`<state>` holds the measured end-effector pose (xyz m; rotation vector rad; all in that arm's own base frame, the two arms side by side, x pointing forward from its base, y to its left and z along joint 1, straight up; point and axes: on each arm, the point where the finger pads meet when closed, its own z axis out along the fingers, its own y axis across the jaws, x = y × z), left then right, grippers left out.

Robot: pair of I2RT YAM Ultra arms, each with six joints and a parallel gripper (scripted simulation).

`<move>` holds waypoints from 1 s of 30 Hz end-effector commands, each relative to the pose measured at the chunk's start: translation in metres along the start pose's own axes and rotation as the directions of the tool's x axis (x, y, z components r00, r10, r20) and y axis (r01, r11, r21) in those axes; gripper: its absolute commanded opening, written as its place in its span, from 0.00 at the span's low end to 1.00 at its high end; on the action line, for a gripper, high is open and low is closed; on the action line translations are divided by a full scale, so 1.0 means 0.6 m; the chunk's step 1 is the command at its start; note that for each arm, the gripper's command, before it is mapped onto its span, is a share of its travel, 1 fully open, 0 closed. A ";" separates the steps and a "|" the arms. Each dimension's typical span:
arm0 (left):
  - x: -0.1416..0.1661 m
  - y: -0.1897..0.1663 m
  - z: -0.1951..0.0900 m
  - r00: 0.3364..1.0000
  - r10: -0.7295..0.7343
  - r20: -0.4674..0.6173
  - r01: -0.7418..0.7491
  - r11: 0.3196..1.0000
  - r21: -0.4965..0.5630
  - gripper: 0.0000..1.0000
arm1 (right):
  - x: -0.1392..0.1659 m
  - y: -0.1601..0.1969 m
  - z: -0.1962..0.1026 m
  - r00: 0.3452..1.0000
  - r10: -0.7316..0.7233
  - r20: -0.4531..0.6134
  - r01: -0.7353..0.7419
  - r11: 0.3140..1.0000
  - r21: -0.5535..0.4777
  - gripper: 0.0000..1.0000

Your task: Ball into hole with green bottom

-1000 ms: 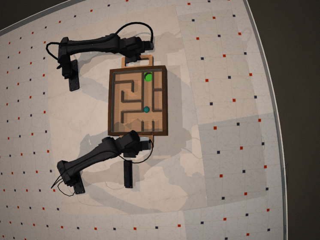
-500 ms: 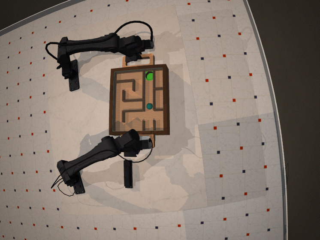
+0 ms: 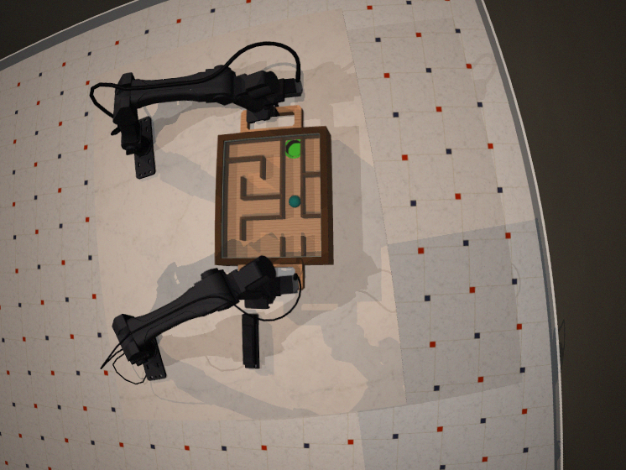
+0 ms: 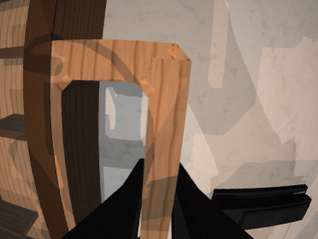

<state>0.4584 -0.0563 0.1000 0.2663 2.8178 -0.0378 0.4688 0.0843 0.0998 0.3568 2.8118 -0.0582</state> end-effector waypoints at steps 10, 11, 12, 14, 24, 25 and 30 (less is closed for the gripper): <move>-0.035 0.002 -0.035 0.999 0.016 0.050 -0.015 0.999 -0.035 0.00 | -0.066 0.010 -0.074 0.990 0.018 0.137 -0.009 0.998 -0.061 0.00; -0.042 0.000 -0.041 0.998 0.020 0.059 -0.018 0.999 -0.031 0.00 | -0.055 0.006 -0.033 0.997 0.008 0.081 -0.006 1.000 -0.027 0.00; -0.045 -0.002 -0.041 0.998 0.021 0.055 -0.019 0.999 -0.030 0.00 | -0.056 0.003 -0.040 0.997 0.010 0.078 -0.008 1.000 -0.027 0.00; -0.053 -0.003 -0.045 0.998 0.031 0.063 -0.030 0.999 -0.025 0.00 | -0.058 -0.003 -0.050 0.997 0.014 0.076 -0.013 1.000 -0.014 0.00; -0.058 0.010 -0.056 0.983 0.003 0.184 -0.007 1.000 0.022 0.00 | -0.048 0.007 -0.091 0.986 0.015 0.167 -0.016 1.000 0.007 0.00; -0.057 0.011 -0.060 0.986 0.005 0.168 -0.007 1.000 0.012 0.00 | -0.046 0.010 -0.090 0.989 -0.005 0.151 0.005 1.000 -0.004 0.00; -0.079 -0.003 -0.066 0.982 0.033 0.186 -0.029 0.999 -0.026 0.00 | -0.089 0.007 -0.088 0.977 0.032 0.209 -0.023 0.999 -0.045 0.00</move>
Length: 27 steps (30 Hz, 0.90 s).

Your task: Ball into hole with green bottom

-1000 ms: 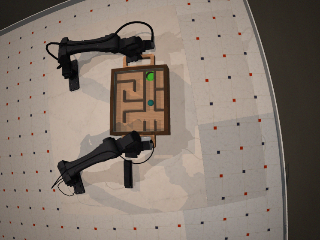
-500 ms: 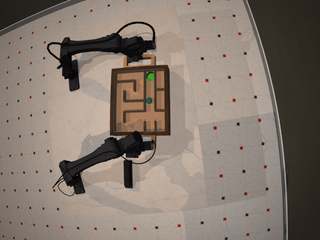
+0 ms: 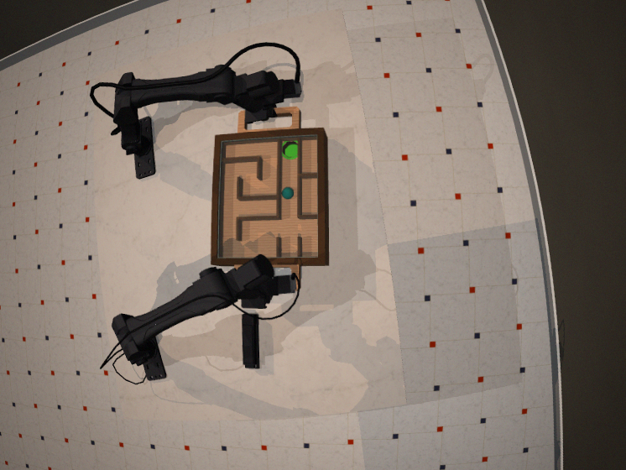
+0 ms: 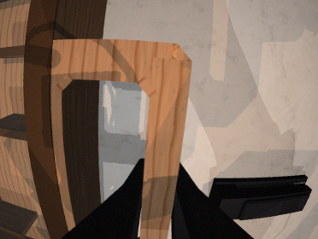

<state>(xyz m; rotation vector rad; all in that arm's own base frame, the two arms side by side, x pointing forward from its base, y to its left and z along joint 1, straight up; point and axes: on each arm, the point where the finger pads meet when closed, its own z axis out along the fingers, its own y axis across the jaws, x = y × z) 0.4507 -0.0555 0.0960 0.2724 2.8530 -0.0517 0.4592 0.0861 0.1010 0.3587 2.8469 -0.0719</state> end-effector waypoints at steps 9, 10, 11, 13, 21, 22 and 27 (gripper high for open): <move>-0.066 0.015 -0.054 0.981 0.010 0.194 -0.005 1.000 -0.026 0.00 | -0.080 0.019 -0.089 0.971 0.017 0.237 -0.005 0.999 -0.052 0.00; -0.069 -0.002 -0.053 0.978 0.024 0.208 -0.024 1.000 -0.004 0.00 | -0.060 0.012 -0.062 0.979 0.025 0.201 -0.020 0.999 -0.026 0.00; -0.065 -0.001 -0.058 0.975 0.037 0.221 -0.025 0.998 -0.056 0.00 | -0.075 0.013 -0.062 0.966 0.034 0.256 -0.016 0.997 -0.072 0.00; -0.067 -0.002 -0.060 0.972 0.036 0.233 -0.027 0.999 -0.044 0.00 | -0.059 0.017 -0.056 0.971 0.031 0.237 -0.018 0.998 -0.055 0.00; -0.061 0.009 -0.043 0.989 0.008 0.146 -0.008 1.000 0.000 0.00 | -0.057 -0.008 -0.044 0.992 0.009 0.125 -0.011 1.000 0.013 0.00; -0.062 0.010 -0.042 0.990 0.008 0.138 -0.007 1.000 -0.003 0.00 | -0.063 -0.007 -0.044 0.992 0.013 0.125 -0.014 1.000 0.007 0.00; -0.057 -0.001 -0.055 0.993 0.027 0.113 -0.024 0.999 -0.025 0.00 | -0.070 0.000 -0.064 0.991 0.016 0.132 -0.014 1.000 -0.020 0.00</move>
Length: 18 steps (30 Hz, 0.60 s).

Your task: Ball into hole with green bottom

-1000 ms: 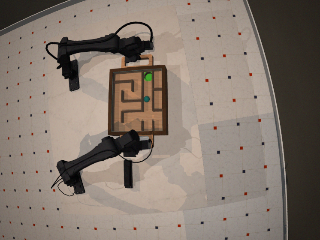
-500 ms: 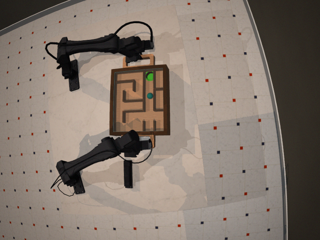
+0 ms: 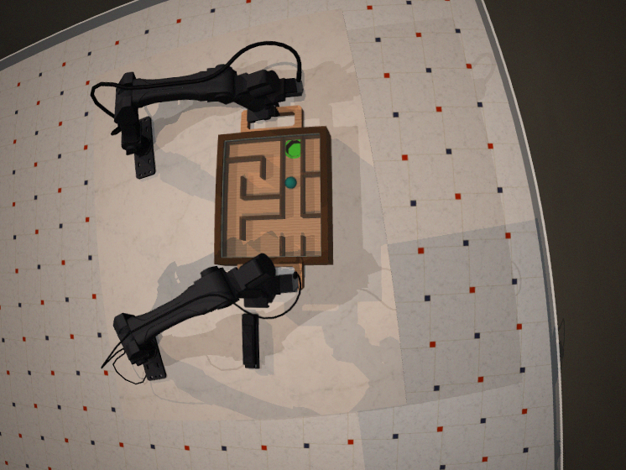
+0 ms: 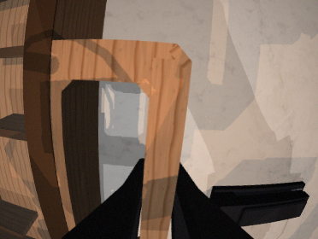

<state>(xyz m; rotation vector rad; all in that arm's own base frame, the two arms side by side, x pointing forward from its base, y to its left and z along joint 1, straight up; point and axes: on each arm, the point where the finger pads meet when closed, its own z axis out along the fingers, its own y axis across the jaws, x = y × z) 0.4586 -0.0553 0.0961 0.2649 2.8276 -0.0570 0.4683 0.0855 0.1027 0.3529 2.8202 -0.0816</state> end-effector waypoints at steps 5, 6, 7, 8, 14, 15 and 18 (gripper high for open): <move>-0.080 -0.002 -0.076 0.983 0.039 0.177 -0.029 0.998 -0.061 0.00 | -0.087 0.006 -0.070 0.979 0.047 0.196 -0.032 0.996 -0.082 0.00; -0.075 -0.005 -0.082 0.987 0.039 0.157 -0.032 0.998 -0.050 0.00 | -0.078 0.005 -0.083 0.985 0.039 0.170 -0.027 0.997 -0.074 0.00; -0.080 -0.006 -0.081 0.983 0.039 0.177 -0.033 0.999 -0.037 0.00 | -0.071 0.017 -0.083 0.984 0.039 0.173 -0.028 0.998 -0.064 0.00; -0.079 0.006 -0.075 0.983 0.026 0.180 -0.020 0.999 -0.040 0.00 | -0.076 0.020 -0.095 0.980 0.043 0.196 -0.029 0.997 -0.074 0.00; -0.050 -0.002 -0.057 0.985 0.027 0.173 -0.025 1.000 -0.015 0.00 | -0.050 0.014 -0.074 0.983 0.029 0.182 -0.022 0.999 -0.041 0.00; -0.050 -0.002 -0.057 0.985 0.027 0.173 -0.025 1.000 -0.015 0.00 | -0.050 0.014 -0.074 0.983 0.029 0.182 -0.022 0.999 -0.041 0.00; -0.069 -0.005 -0.078 0.973 0.042 0.227 -0.030 0.998 -0.057 0.00 | -0.060 0.002 -0.060 0.974 0.037 0.222 -0.024 0.998 -0.062 0.00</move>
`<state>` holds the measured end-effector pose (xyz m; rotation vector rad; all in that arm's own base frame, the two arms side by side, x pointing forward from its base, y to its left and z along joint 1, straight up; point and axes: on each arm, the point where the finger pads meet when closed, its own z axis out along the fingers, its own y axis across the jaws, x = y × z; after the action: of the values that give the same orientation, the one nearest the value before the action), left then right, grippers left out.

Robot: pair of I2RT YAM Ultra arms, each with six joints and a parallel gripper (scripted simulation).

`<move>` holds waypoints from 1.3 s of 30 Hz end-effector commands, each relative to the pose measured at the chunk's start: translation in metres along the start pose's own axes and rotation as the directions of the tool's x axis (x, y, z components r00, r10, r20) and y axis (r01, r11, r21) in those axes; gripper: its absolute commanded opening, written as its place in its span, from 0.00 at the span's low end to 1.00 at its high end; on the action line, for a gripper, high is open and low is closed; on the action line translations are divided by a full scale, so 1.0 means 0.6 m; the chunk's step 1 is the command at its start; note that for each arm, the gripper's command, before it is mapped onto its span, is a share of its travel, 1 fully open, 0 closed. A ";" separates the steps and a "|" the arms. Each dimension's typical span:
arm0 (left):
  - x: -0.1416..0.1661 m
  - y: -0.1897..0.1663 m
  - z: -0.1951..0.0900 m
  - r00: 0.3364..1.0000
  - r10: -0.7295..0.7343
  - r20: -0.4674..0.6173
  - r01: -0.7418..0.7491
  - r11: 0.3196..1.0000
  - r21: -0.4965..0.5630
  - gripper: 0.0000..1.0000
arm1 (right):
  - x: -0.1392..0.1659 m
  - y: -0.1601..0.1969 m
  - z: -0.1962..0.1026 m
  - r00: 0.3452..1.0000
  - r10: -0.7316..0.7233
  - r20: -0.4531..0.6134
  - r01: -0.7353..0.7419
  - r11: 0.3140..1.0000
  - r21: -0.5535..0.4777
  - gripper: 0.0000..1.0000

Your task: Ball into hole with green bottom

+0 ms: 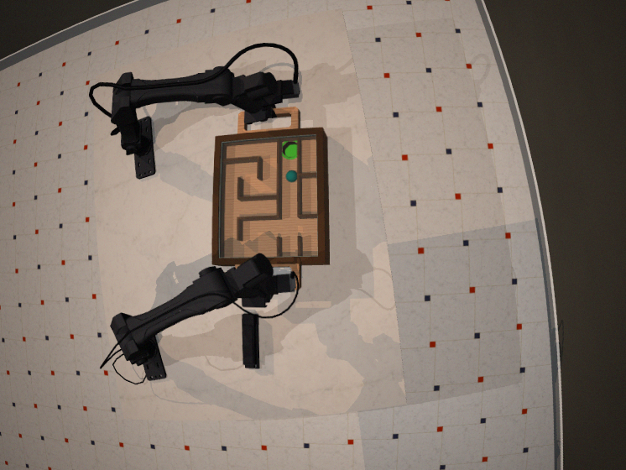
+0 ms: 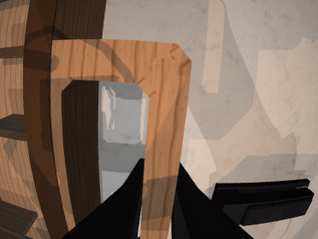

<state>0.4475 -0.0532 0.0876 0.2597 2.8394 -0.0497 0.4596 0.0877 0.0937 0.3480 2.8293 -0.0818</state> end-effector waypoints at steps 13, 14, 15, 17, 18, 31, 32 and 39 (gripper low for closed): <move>-0.090 0.011 -0.072 0.987 0.017 0.159 -0.014 1.000 -0.023 0.00 | -0.078 0.019 -0.079 0.989 0.026 0.146 -0.020 0.999 -0.042 0.00; -0.090 0.011 -0.072 0.987 0.017 0.159 -0.014 1.000 -0.023 0.00 | -0.078 0.019 -0.079 0.989 0.026 0.146 -0.020 0.999 -0.042 0.00; -0.090 0.011 -0.072 0.987 0.017 0.159 -0.014 1.000 -0.023 0.00 | -0.078 0.019 -0.079 0.989 0.026 0.146 -0.020 0.999 -0.042 0.00; -0.107 0.007 -0.087 0.974 0.018 0.224 -0.019 1.000 0.002 0.00 | -0.096 0.018 -0.102 0.977 0.037 0.209 -0.028 0.999 -0.044 0.00; -0.105 -0.008 -0.082 0.975 0.037 0.219 -0.036 0.999 -0.010 0.00 | -0.101 0.022 -0.106 0.971 0.031 0.236 -0.016 0.998 -0.063 0.00; -0.087 -0.012 -0.089 0.976 0.045 0.213 -0.038 0.999 -0.034 0.00 | -0.078 0.016 -0.094 0.975 0.027 0.221 -0.012 0.998 -0.070 0.00; -0.087 -0.012 -0.089 0.976 0.045 0.213 -0.038 0.999 -0.034 0.00 | -0.078 0.016 -0.094 0.975 0.027 0.221 -0.012 0.998 -0.070 0.00; -0.070 0.005 -0.052 0.995 0.011 0.096 -0.012 1.000 0.006 0.00 | -0.052 0.004 -0.053 0.998 -0.001 0.070 0.001 1.000 0.000 0.00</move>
<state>0.4545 -0.0570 0.0985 0.2713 2.8421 -0.0402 0.4629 0.0843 0.1003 0.3595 2.8329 -0.0634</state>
